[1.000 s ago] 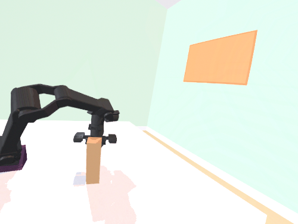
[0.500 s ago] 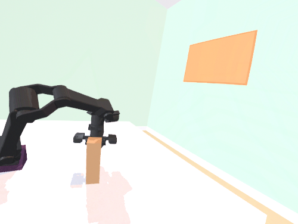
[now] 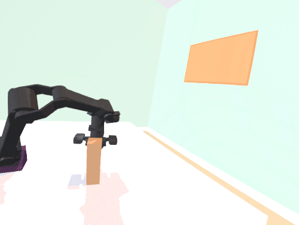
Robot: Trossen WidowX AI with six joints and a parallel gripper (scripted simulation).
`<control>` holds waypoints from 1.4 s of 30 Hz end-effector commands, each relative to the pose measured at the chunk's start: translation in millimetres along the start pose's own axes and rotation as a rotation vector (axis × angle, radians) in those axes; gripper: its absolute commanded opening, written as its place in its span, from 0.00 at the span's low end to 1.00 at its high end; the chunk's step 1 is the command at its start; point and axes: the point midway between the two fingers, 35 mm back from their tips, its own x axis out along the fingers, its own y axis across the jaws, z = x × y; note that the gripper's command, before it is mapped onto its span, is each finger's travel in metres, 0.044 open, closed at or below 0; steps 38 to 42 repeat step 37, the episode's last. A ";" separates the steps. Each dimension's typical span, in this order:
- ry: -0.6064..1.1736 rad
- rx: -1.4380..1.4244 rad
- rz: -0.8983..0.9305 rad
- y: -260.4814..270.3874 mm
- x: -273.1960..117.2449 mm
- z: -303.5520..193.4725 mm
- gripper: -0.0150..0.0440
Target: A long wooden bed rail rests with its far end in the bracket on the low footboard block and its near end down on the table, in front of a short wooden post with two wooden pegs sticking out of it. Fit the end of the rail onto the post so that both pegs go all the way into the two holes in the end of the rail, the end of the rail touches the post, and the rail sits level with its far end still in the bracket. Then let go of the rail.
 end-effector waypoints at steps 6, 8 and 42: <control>0.001 0.000 0.000 0.0 0.0 0.0 0.65; 0.001 0.000 0.000 0.0 0.0 0.0 0.74; -0.001 0.000 -0.005 0.5 -30.0 30.4 1.00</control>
